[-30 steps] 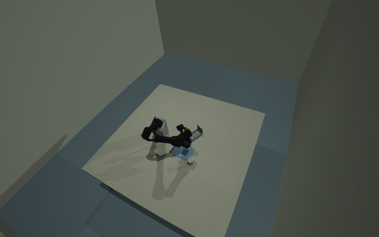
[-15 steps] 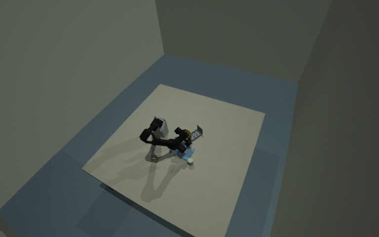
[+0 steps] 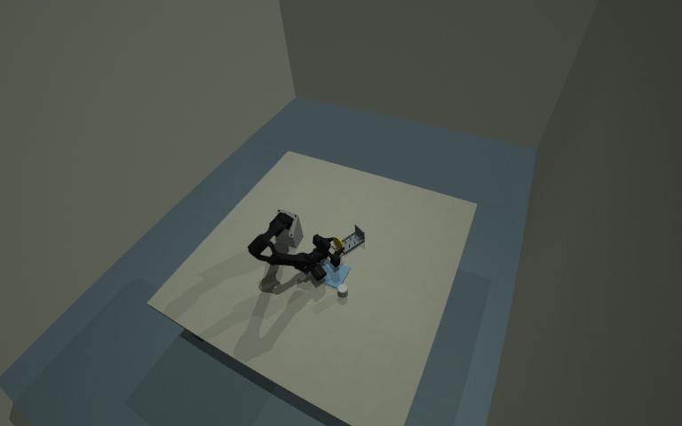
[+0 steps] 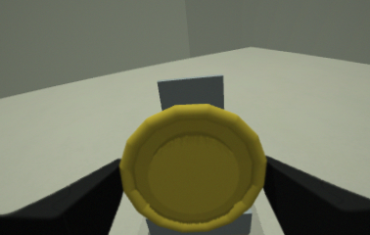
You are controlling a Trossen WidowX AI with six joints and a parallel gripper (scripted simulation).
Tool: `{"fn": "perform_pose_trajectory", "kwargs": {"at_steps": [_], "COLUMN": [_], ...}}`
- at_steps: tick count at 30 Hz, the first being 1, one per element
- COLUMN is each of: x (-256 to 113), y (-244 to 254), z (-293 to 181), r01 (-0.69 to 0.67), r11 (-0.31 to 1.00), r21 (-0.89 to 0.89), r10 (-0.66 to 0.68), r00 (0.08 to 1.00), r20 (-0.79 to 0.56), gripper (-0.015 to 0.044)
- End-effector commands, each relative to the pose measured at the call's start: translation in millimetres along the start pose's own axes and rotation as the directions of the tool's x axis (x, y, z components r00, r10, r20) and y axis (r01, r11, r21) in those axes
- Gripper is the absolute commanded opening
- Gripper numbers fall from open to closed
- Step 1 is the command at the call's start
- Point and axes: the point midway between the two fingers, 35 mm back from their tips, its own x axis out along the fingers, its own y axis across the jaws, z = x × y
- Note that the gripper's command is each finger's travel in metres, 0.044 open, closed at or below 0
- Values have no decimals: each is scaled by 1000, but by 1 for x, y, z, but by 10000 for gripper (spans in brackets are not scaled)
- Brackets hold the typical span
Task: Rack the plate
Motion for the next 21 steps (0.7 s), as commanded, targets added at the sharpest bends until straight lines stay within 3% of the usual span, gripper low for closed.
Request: {"fn": "perform_pose_trajectory", "kwargs": {"at_steps": [1,21], "x": [-4,11], "y": [0,0], "z": [0,2], "r01": [47,45], "r11": [996,996], "r21": [-79,-78], "r10": [-44,-43], "r00": [998,999], "r20": [37,31], "gripper": [0,0]}}
